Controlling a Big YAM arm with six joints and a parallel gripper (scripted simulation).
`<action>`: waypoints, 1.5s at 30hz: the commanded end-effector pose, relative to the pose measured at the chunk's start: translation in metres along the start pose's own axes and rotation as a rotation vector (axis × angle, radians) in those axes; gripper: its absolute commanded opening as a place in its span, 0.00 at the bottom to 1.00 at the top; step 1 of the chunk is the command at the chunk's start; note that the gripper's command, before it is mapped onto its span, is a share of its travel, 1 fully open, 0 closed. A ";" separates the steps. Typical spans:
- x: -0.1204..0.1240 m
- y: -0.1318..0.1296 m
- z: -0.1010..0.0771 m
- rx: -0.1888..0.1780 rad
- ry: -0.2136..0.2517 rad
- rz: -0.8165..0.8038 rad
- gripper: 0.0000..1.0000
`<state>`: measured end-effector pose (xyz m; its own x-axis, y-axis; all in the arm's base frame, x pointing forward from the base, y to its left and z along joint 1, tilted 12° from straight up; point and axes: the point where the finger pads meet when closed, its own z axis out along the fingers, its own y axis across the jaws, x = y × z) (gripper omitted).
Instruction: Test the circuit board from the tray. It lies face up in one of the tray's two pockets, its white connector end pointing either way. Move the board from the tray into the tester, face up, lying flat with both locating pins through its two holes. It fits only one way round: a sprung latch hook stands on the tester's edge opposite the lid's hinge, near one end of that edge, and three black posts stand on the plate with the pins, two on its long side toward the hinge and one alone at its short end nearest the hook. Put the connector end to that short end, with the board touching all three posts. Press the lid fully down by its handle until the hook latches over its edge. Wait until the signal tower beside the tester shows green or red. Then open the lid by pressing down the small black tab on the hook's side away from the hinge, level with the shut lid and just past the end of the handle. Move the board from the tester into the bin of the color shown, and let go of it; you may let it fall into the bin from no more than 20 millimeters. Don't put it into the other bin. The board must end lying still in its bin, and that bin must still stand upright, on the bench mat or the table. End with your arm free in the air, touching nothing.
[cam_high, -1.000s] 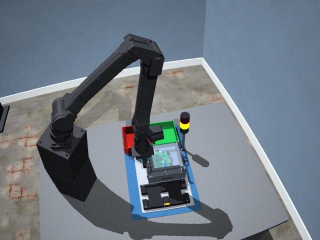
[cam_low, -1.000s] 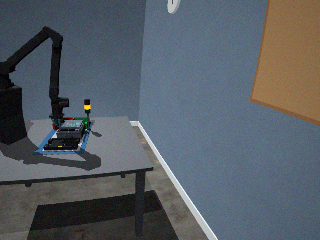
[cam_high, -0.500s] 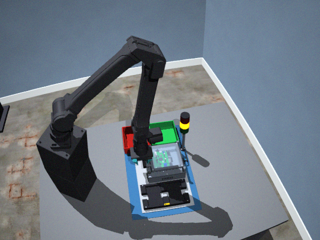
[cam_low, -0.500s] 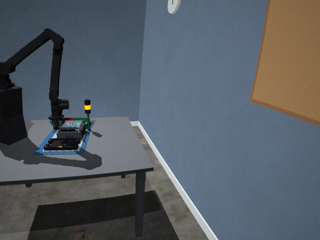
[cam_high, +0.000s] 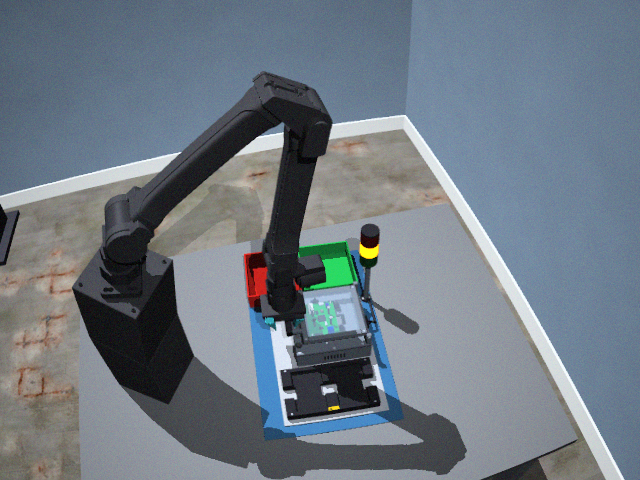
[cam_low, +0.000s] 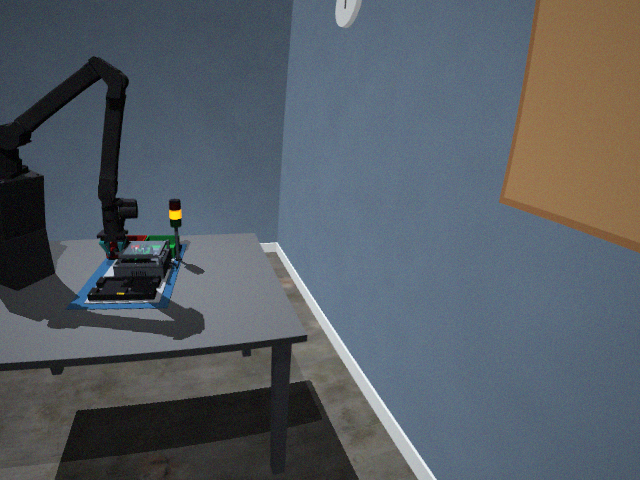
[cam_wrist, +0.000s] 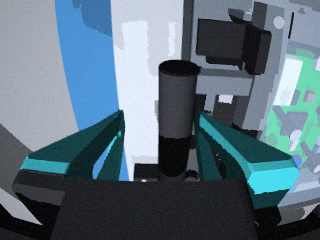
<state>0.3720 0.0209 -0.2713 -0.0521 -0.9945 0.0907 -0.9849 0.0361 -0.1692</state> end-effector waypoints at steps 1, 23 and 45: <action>0.004 -0.010 0.011 0.016 0.002 0.014 0.48; -0.005 -0.010 -0.063 0.019 -0.003 0.003 0.48; -0.003 -0.011 -0.115 0.019 -0.003 0.005 0.48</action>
<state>0.3606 0.0314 -0.1610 -0.0566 -0.9943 0.0902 -0.9830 0.0397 -0.1792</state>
